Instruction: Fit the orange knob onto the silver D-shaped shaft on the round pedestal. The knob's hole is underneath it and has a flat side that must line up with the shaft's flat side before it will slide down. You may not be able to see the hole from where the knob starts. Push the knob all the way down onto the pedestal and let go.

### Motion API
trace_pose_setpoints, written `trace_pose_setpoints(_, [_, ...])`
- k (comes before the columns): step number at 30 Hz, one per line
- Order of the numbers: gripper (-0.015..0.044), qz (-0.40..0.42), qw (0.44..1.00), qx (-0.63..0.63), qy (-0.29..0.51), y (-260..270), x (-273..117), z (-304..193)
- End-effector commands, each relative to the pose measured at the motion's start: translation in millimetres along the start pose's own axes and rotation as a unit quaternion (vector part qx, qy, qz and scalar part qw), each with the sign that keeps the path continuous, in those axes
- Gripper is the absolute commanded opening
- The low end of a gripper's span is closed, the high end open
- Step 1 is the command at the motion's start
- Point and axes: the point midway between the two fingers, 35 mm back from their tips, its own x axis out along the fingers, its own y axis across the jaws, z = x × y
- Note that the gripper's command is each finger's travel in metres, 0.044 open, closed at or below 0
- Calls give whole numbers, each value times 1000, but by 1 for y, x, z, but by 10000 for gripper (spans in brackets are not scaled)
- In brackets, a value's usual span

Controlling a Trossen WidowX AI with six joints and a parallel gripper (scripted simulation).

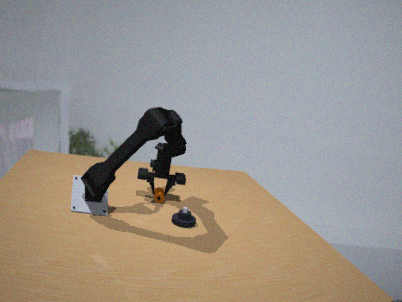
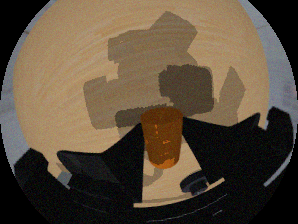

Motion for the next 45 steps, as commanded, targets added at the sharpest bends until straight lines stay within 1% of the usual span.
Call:
trace_pose_setpoints(1, [180,2,1000,1,-31,0,-2,-4])
trace_pose_setpoints(23, [180,2,976,0,-219,0,-14,-25])
trace_pose_setpoints(45, [180,3,917,0,-399,0,-17,-49])
